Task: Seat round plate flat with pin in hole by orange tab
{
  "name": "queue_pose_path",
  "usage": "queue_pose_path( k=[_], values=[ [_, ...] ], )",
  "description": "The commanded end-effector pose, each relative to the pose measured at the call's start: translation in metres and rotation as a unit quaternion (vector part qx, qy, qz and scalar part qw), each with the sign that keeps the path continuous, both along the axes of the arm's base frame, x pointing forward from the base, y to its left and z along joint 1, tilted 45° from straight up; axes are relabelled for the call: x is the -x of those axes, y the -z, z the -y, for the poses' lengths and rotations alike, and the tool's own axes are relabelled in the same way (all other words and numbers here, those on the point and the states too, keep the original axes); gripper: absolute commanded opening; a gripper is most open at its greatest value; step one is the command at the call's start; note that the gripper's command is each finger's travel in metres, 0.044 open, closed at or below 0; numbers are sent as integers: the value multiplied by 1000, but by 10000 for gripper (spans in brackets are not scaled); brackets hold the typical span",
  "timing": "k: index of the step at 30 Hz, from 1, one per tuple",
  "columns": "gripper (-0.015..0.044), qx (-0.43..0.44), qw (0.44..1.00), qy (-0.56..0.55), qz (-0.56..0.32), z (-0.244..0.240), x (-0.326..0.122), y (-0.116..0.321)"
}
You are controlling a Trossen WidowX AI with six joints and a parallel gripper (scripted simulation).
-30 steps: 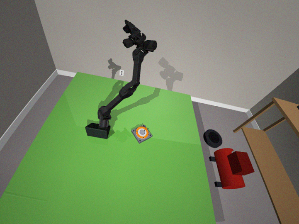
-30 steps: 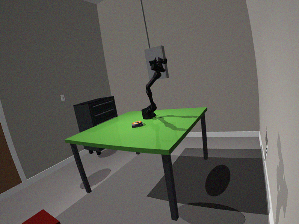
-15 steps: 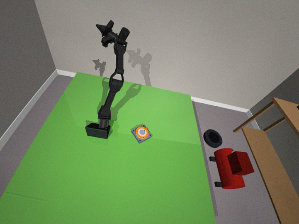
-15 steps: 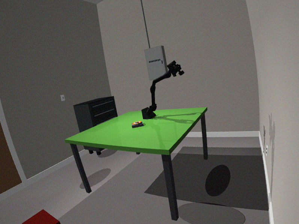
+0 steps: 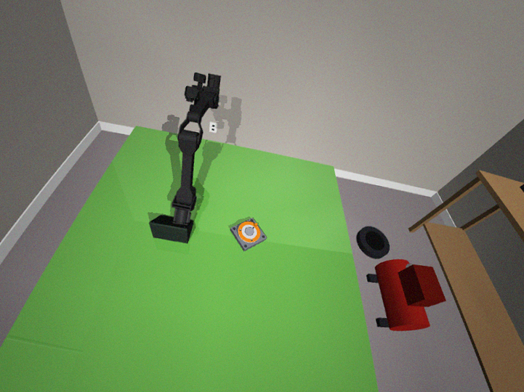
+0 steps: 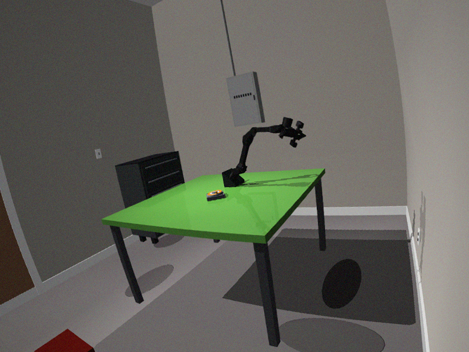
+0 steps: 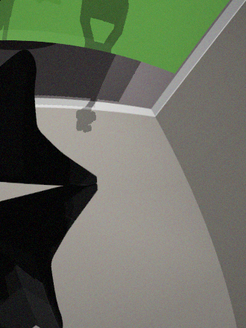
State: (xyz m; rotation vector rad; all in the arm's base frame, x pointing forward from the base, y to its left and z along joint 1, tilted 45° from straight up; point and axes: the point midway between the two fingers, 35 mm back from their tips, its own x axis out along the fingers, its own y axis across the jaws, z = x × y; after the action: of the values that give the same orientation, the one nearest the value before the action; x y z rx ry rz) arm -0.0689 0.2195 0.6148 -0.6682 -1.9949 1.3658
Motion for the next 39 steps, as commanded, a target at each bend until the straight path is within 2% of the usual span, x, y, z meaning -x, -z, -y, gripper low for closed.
queue_pose_path(
  k=[1, 6, 9, 14, 16, 22, 25, 28, 30, 32, 38, 39],
  values=[
    [0, 54, 995, 74, -40, -35, -40, 18],
    [0, 182, 952, 197, -149, -84, -137, 70],
    [0, 220, 927, 235, -192, -91, -170, 90],
    [0, 311, 824, 338, -331, -84, -271, 152],
    [0, 323, 804, 350, -355, -80, -286, 163],
    [0, 381, 631, 420, -530, -29, -382, 246],
    [0, 377, 592, 455, -549, -5, -409, 267],
    [0, 382, 485, 469, -631, 40, -440, 311],
    [0, 381, 412, 465, -685, 68, -452, 337],
    [0, 379, 377, 461, -708, 81, -456, 350],
    [0, 333, 108, 389, -852, 179, -460, 437],
    [0, 330, 100, 386, -856, 182, -459, 439]
  ],
)
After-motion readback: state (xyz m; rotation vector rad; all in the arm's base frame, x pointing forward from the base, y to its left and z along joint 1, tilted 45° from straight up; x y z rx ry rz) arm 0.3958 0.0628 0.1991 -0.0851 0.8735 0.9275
